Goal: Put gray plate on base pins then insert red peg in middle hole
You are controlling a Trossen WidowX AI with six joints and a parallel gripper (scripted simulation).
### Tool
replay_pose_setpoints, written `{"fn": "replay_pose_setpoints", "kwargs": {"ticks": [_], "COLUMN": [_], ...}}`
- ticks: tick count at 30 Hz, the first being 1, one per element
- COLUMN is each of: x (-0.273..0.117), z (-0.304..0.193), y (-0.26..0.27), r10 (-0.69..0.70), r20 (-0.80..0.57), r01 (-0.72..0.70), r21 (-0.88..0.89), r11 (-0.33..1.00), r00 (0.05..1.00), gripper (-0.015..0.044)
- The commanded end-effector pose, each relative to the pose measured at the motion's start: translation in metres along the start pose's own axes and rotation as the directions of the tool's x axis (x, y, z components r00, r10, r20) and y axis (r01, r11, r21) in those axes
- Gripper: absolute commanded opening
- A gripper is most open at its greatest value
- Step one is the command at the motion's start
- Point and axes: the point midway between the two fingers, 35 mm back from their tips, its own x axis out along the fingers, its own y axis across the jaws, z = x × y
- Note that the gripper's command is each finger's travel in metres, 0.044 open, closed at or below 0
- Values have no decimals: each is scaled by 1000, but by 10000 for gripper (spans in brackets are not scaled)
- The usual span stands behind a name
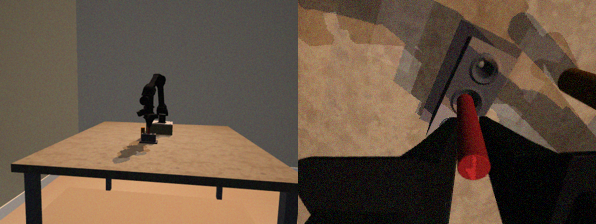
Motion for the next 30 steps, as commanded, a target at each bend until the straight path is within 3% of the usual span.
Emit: {"fn": "replay_pose_setpoints", "kwargs": {"ticks": [1,30], "x": [3,3], "z": [0,0], "y": [-1,-1], "r10": [-6,-2], "r20": [-1,-2], "r01": [6,2], "r21": [-5,1], "r11": [1000,1000], "r00": [1000,1000], "gripper": [0,0]}}
